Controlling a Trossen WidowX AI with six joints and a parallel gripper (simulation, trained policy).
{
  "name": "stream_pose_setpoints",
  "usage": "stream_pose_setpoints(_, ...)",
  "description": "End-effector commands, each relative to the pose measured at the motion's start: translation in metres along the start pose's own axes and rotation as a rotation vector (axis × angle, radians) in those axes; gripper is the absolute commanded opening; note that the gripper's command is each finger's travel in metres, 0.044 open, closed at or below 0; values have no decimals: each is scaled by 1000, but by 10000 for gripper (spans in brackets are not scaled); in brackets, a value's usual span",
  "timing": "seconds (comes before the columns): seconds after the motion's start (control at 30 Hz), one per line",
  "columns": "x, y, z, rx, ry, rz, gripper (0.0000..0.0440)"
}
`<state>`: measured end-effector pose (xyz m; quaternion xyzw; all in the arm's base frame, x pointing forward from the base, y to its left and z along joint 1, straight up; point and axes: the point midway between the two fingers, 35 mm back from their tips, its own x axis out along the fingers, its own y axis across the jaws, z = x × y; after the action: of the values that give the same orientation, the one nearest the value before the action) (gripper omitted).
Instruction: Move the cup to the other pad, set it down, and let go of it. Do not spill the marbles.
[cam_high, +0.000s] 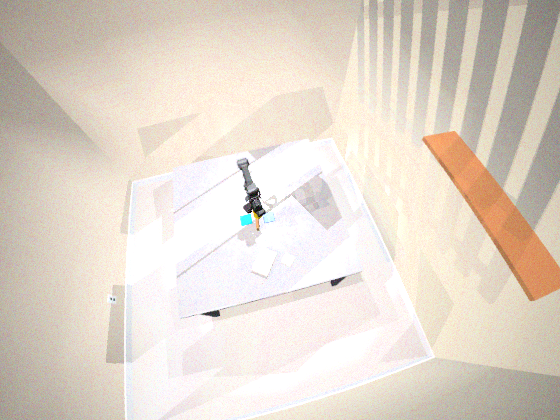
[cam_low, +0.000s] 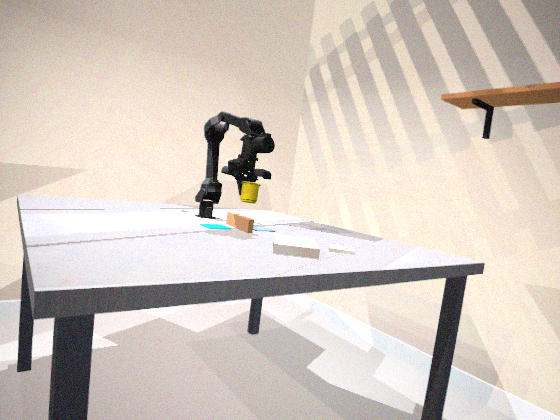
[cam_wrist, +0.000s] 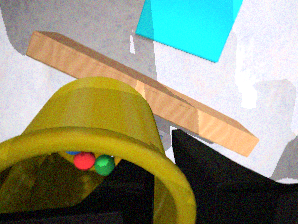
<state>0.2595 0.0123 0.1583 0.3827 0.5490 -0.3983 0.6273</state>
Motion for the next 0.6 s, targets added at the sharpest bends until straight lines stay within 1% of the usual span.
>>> stream_pose_setpoints(0.0,-2,-2,9,22,-17,21,5)
stream_pose_setpoints(0.27,2,-6,31,80,-42,49,0)
stream_pose_setpoints(0.57,14,-14,49,135,-62,63,0)
